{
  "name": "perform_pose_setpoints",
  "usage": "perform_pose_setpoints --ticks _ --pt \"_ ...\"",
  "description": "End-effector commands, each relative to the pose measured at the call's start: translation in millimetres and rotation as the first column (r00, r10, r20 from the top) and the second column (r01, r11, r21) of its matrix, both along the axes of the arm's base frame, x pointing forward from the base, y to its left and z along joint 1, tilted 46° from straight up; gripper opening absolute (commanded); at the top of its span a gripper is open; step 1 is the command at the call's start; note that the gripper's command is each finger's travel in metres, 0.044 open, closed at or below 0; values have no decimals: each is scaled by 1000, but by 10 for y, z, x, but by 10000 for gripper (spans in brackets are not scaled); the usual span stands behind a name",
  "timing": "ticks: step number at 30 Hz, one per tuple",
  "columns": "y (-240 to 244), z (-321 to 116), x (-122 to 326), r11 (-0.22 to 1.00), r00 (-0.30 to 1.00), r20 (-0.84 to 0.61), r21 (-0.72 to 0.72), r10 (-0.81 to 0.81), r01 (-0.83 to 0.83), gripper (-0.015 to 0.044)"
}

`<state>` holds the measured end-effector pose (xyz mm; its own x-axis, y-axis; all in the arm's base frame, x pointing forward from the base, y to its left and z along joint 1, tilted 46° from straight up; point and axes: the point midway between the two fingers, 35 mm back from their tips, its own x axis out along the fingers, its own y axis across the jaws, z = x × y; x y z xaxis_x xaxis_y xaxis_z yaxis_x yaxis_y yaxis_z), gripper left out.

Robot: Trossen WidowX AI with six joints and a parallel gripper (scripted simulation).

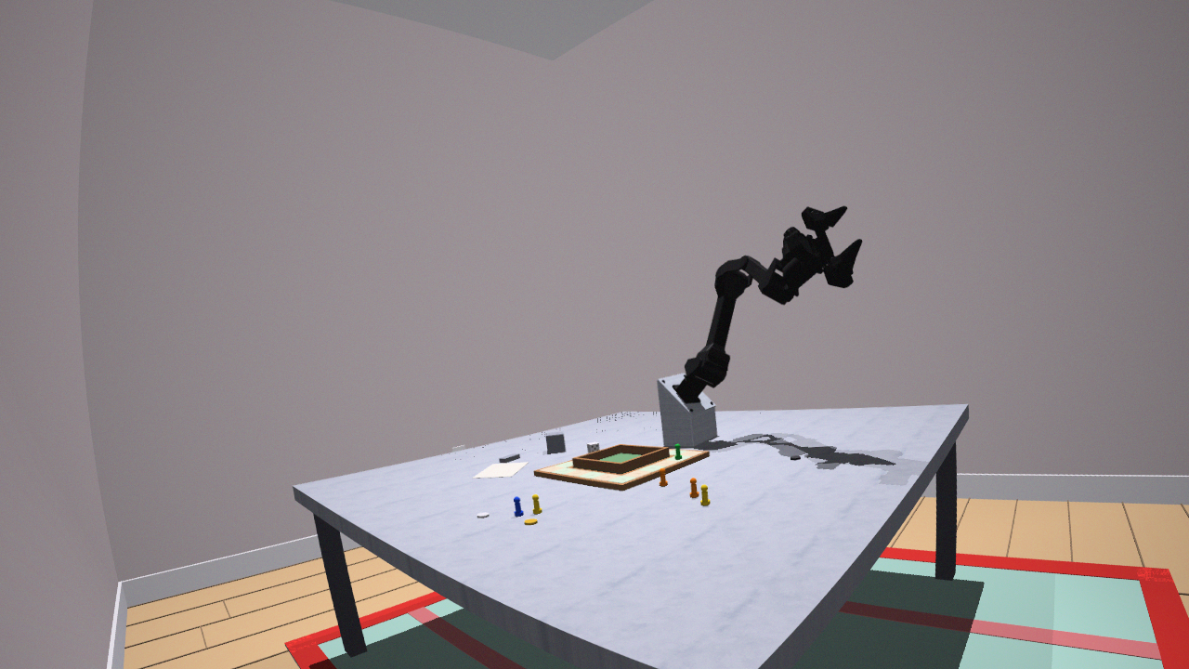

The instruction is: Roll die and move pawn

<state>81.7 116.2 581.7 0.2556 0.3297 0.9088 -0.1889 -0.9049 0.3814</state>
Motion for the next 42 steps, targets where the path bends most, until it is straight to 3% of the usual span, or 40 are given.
perform_pose_setpoints --ticks 1,5,12,19,30,33,42 --pt "20 -7 18 1000 1000 -1 -8 -9 9 374" --pt "377 -188 407 968 984 -16 -178 -180 174 275" --pt "853 -758 1335 744 879 36 -517 -475 423 275" --pt "912 -1517 2268 397 749 150 -772 -645 496 275" --pt "399 -2815 3310 -107 647 308 -938 -697 331 275" --pt "155 -3252 3434 -151 650 246 -968 -719 200 275" --pt "-498 -4243 3663 -392 677 266 -919 -686 -36 275"
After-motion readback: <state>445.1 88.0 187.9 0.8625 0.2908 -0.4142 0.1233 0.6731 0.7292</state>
